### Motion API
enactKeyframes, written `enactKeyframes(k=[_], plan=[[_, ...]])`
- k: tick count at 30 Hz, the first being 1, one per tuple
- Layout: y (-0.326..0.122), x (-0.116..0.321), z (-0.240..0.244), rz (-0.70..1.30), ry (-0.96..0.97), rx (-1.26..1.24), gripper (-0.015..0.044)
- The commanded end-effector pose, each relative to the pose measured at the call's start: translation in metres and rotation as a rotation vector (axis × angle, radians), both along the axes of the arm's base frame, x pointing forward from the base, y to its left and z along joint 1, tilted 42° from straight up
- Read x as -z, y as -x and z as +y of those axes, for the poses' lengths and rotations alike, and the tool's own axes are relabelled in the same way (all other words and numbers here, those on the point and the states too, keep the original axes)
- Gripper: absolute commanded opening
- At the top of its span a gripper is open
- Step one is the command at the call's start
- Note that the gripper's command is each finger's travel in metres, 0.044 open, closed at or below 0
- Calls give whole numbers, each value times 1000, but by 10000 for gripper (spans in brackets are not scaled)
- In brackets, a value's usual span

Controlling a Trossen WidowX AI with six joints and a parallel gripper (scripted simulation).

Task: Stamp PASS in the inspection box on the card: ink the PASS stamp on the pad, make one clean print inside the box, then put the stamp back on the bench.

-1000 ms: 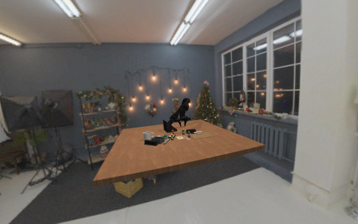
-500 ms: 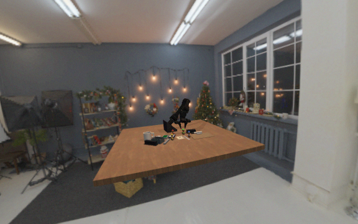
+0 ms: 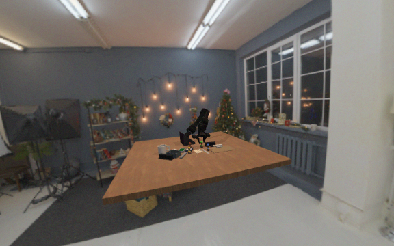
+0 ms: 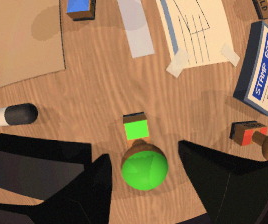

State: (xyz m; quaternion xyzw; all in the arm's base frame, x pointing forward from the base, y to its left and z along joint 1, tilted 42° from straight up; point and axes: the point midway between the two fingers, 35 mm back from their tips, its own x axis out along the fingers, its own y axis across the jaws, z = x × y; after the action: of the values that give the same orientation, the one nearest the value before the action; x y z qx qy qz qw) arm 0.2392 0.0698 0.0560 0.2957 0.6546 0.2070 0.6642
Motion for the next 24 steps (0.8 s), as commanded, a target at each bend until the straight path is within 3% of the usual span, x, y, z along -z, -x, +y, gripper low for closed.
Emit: enactKeyframes(k=[1, 14, 18, 24], plan=[[2, 5, 5, 7, -6, 2, 225], [3, 15, 17, 7, -11, 1, 225], [1, 14, 15, 1, -6, -2, 120], [1, 14, 15, 1, -6, -2, 80]])
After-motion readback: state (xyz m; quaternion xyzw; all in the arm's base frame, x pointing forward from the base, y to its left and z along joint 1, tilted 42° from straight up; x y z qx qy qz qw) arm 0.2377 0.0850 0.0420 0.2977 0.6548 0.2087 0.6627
